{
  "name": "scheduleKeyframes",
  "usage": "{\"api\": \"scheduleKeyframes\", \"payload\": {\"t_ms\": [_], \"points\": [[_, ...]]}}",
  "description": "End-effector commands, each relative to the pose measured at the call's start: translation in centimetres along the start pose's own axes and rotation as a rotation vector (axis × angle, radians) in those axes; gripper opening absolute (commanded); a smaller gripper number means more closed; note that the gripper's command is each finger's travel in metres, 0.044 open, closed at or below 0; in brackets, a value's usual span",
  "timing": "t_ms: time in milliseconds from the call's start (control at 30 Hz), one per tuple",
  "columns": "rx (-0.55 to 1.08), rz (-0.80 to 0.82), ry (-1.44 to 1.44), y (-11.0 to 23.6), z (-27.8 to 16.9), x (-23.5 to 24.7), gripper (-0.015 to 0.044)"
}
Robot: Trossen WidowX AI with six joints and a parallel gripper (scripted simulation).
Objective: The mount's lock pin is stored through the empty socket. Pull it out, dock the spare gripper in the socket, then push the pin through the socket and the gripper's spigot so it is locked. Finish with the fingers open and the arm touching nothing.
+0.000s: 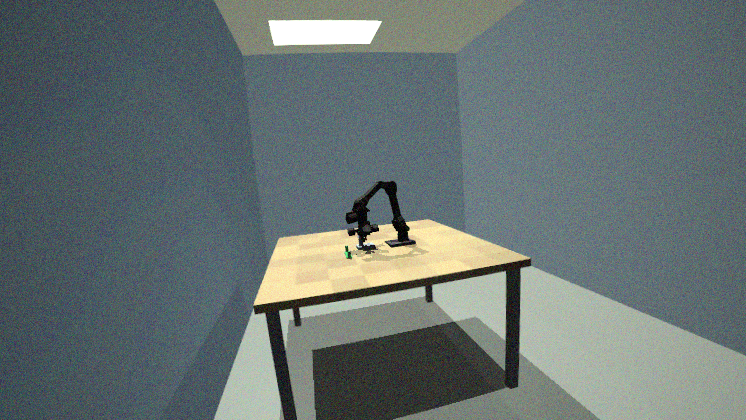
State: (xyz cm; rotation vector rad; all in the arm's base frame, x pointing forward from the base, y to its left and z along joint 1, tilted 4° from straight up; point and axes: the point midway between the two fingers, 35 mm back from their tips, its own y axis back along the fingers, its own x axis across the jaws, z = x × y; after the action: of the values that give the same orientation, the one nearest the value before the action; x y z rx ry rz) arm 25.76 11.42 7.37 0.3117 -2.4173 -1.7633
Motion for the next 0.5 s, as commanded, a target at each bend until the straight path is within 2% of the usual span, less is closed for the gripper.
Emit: {"api": "scheduleKeyframes", "payload": {"t_ms": [0, 267, 467], "points": [[0.003, -0.002, 0.002, -0.05, -0.17, -0.05, 0.0], [0.0, 0.0, 0.0, -0.01, -0.04, 0.0, 0.02], [0.0, 0.0, 0.0, 0.19, 0.05, 0.01, 0.02]]}}
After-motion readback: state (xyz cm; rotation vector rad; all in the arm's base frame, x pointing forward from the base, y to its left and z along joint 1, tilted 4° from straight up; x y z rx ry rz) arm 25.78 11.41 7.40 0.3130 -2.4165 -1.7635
